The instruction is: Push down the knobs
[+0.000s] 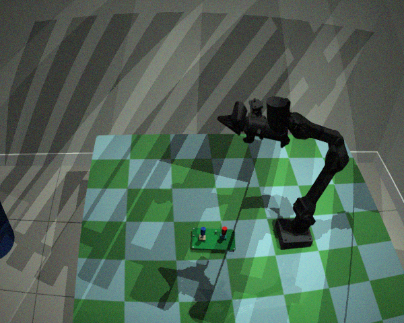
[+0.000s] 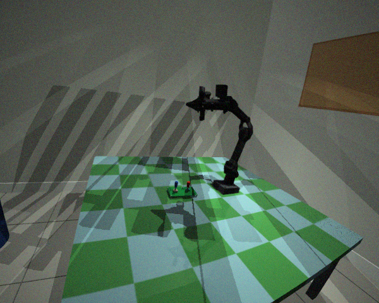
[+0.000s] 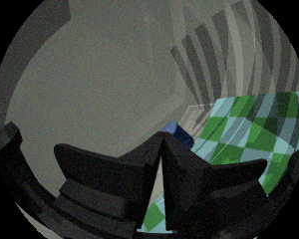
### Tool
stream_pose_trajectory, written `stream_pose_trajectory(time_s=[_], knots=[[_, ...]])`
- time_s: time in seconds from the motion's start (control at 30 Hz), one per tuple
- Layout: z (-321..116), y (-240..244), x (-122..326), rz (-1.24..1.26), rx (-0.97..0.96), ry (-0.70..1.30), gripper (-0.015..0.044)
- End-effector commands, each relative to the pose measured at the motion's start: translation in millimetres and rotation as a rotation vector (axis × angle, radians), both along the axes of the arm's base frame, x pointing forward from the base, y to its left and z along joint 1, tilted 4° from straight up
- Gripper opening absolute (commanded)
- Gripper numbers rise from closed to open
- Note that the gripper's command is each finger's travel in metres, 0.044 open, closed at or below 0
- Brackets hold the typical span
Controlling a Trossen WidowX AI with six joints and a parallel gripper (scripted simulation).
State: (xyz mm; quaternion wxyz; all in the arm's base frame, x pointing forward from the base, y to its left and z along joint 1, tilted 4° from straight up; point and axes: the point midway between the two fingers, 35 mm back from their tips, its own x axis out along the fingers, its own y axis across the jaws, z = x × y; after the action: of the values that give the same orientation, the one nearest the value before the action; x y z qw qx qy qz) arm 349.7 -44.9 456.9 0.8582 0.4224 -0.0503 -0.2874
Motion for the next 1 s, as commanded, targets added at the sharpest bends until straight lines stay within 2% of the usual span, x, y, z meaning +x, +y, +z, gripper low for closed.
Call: stream_pose_trajectory(time_s=[0.0,0.5,0.97], knots=[[-25.4,1.7,12.7,0.036,-0.043,0.111,0.0000],[-120.4,11.5,38.6,0.233,-0.214,0.551,0.0000],[-211.6,19.2,35.7,0.484,-0.314,0.948,0.0000]])
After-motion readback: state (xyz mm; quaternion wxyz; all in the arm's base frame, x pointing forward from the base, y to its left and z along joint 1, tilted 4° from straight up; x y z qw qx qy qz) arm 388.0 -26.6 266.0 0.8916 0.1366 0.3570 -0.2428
